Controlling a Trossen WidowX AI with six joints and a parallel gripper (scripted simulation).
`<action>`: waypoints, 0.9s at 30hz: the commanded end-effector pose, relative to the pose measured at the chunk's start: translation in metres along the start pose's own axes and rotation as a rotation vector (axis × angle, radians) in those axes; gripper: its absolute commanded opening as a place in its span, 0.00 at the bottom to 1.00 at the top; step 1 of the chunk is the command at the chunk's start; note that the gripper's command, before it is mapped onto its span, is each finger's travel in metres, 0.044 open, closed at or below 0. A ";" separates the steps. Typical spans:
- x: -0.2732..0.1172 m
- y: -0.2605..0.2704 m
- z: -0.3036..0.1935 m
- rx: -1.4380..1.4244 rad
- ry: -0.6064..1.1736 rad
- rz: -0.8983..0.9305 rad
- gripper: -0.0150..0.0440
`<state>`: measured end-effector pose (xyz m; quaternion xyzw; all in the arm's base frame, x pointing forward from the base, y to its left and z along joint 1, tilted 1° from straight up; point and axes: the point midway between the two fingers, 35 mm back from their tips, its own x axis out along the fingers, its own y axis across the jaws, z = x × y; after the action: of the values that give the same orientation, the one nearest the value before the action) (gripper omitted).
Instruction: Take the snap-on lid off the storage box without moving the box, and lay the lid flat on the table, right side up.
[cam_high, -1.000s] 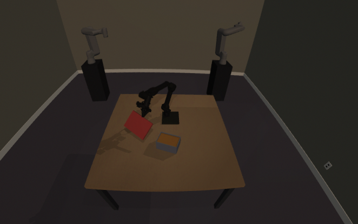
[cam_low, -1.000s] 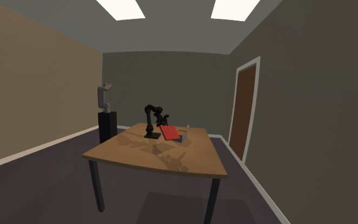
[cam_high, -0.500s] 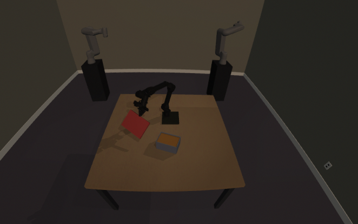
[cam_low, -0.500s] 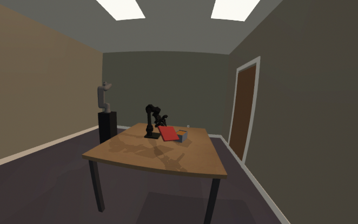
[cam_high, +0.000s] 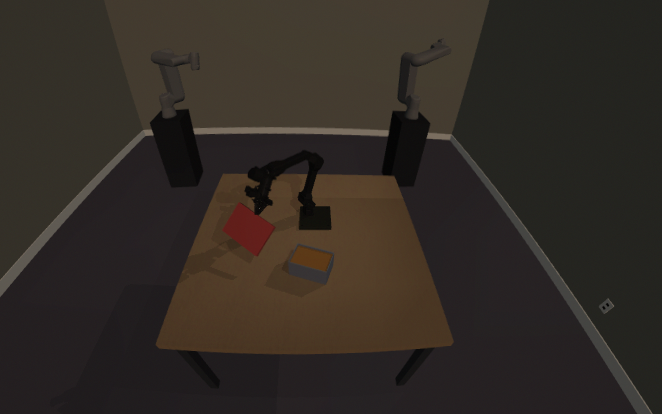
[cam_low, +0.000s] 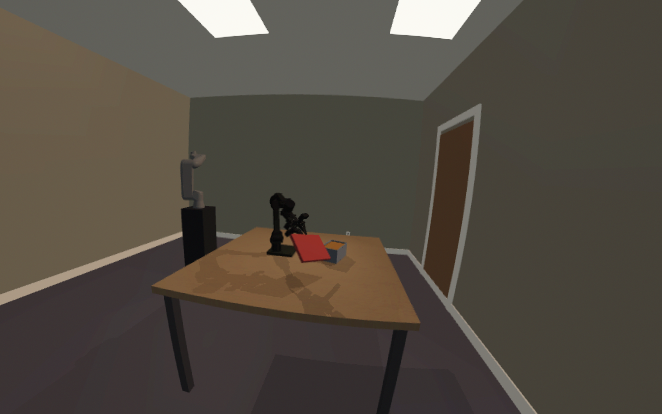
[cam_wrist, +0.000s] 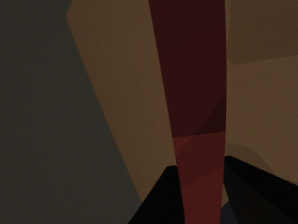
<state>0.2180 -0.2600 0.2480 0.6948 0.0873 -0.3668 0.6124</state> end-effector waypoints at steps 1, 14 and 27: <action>0.003 -0.003 -0.002 -0.004 0.003 0.006 0.25; 0.010 -0.012 -0.003 -0.004 0.003 0.006 0.25; 0.017 -0.020 -0.002 -0.004 0.003 0.006 0.25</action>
<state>0.2193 -0.2582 0.2236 0.6943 0.0891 -0.3648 0.6139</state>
